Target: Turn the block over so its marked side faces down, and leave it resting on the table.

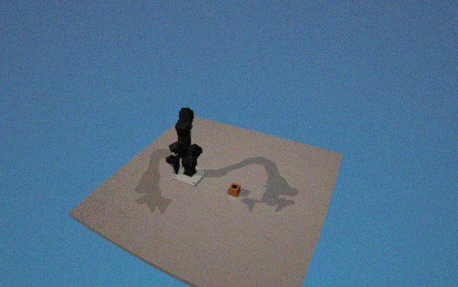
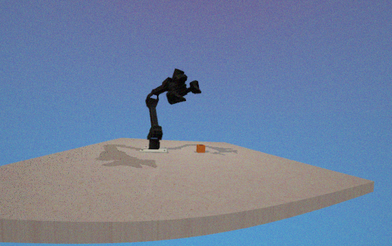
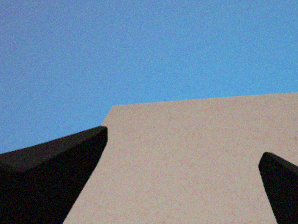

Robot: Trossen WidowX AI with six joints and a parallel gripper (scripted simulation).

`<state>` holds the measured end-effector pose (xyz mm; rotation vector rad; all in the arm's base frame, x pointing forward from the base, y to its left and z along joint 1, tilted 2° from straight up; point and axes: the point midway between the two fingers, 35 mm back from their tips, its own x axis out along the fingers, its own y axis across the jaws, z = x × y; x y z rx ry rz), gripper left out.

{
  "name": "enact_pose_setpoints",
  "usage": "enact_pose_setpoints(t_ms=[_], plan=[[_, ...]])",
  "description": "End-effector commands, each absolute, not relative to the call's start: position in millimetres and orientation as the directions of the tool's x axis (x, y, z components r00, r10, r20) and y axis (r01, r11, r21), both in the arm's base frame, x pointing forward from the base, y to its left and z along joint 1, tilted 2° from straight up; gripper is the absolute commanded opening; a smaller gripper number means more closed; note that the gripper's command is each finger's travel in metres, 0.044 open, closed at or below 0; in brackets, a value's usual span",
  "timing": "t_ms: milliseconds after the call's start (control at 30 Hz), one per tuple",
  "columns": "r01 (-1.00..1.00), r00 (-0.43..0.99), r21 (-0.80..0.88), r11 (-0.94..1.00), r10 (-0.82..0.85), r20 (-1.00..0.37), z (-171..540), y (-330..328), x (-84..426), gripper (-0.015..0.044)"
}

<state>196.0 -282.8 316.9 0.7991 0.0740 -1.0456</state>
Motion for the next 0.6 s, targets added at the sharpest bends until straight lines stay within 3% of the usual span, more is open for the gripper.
enact_pose_setpoints(t_ms=[0,233,400,567], plan=[[0.822,0.569,0.402,0.404,-0.571,-0.591,278.2,-255.4,246.5,0.0440],[0.651,0.478,0.151,0.744,-0.247,-0.843,214.4,-173.3,307.8,0.0440],[0.320,0.267,0.035,0.947,-0.054,-0.962,173.0,-97.3,324.5,0.0440],[-0.041,0.024,0.027,0.999,0.028,-0.999,145.9,-31.8,319.3,0.0440]])
